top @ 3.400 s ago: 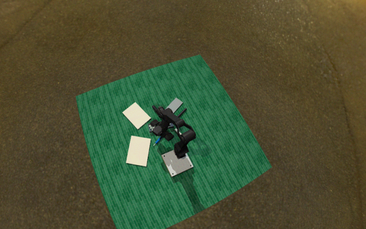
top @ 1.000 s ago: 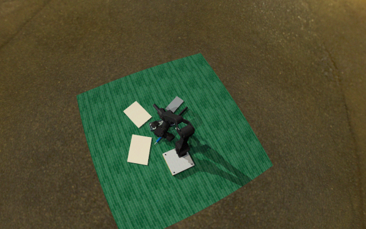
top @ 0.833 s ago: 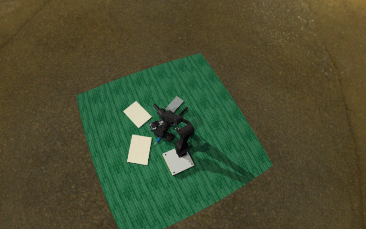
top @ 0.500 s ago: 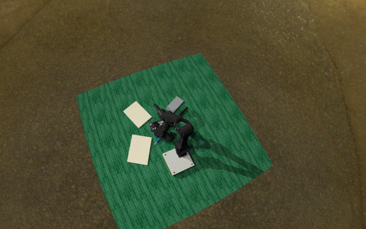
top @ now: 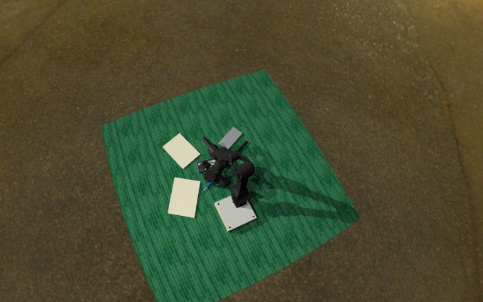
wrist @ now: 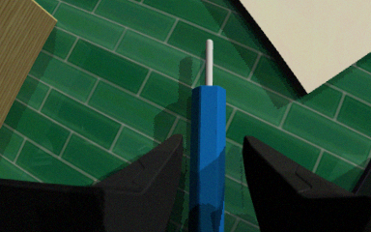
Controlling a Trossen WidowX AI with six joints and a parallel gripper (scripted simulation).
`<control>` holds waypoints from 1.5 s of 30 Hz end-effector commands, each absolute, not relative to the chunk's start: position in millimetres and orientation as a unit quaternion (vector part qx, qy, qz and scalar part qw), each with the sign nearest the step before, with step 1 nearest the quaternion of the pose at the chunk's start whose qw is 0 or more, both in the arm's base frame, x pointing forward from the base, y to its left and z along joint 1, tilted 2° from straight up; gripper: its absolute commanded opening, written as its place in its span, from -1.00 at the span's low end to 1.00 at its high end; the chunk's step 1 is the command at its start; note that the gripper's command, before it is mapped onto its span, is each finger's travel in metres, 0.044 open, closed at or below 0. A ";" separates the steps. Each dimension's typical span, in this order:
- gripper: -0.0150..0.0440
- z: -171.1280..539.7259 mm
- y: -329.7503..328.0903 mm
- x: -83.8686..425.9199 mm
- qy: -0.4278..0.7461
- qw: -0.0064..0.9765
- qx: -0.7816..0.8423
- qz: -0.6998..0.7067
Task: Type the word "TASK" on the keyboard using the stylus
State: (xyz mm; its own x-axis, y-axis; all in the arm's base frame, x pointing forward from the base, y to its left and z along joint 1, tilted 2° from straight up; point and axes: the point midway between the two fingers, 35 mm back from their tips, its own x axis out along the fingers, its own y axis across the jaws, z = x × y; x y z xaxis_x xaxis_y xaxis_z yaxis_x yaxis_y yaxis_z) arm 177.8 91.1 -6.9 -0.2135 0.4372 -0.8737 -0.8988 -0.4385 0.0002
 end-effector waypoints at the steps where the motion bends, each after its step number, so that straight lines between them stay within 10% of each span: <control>1: 0.02 -10.6 91.0 175.4 0.271 0.455 -0.426 0.734; 7: 0.02 -10.8 91.0 175.4 0.271 0.455 -0.426 0.734; 15: -0.49 -9.5 90.9 176.7 0.270 0.456 -0.428 0.732; 45: -0.49 32.1 68.8 183.5 0.414 0.409 -0.430 0.690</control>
State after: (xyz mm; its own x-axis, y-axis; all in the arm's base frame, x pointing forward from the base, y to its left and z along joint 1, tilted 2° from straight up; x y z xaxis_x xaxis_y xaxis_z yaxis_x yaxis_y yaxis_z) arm 180.6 78.0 34.1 -0.2623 0.3028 -0.9162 -0.9166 -0.3751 0.1385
